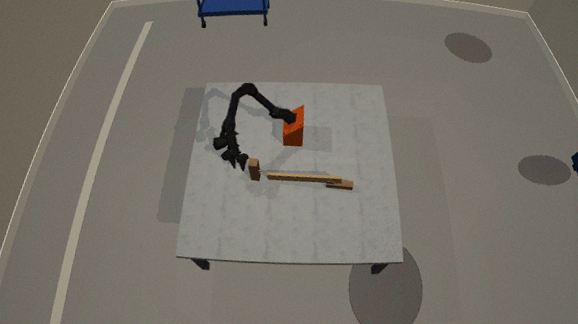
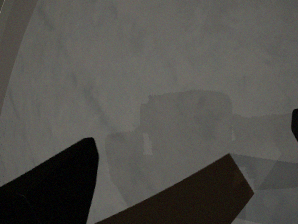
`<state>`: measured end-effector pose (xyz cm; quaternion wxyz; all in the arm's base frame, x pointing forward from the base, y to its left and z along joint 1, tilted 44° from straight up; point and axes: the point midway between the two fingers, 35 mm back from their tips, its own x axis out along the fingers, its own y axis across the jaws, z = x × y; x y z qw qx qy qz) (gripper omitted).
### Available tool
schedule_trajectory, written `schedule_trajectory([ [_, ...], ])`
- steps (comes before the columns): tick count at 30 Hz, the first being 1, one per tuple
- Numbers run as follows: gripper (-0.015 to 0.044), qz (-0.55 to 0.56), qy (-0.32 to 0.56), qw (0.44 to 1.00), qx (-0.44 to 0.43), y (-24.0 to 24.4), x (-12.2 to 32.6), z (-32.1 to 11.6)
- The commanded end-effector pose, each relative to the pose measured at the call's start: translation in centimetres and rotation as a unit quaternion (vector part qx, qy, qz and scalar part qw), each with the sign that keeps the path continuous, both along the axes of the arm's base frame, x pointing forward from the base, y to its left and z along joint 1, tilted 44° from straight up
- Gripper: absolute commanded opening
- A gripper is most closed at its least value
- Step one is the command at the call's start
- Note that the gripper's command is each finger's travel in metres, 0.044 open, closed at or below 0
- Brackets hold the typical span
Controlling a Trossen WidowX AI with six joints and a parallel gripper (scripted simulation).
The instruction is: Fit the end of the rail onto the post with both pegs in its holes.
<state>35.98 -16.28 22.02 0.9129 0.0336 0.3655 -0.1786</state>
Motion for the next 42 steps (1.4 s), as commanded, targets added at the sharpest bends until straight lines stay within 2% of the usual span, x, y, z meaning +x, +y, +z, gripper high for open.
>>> schedule_trajectory([
  [1, 0.0440, 0.088, 0.038, 0.992, -0.084, 4.5, 3.0, -0.4],
  [6, 0.0440, 0.186, 0.119, 0.958, -0.181, 9.8, 4.7, -4.0],
  [10, 0.0440, 0.218, 0.159, 0.939, -0.213, 11.6, 5.1, -5.8],
  [13, 0.0440, 0.266, 0.231, 0.902, -0.251, 12.8, 4.8, -8.8],
  [18, 0.0440, 0.420, 0.416, 0.725, -0.353, 15.6, 2.5, -16.4],
  [23, 0.0440, 0.551, 0.553, 0.465, -0.418, 17.5, -0.7, -21.9],
  [24, 0.0440, 0.562, 0.564, 0.434, -0.422, 17.6, -1.1, -22.3],
  [42, 0.0440, 0.566, 0.567, 0.423, -0.424, 17.3, -1.1, -22.7],
])
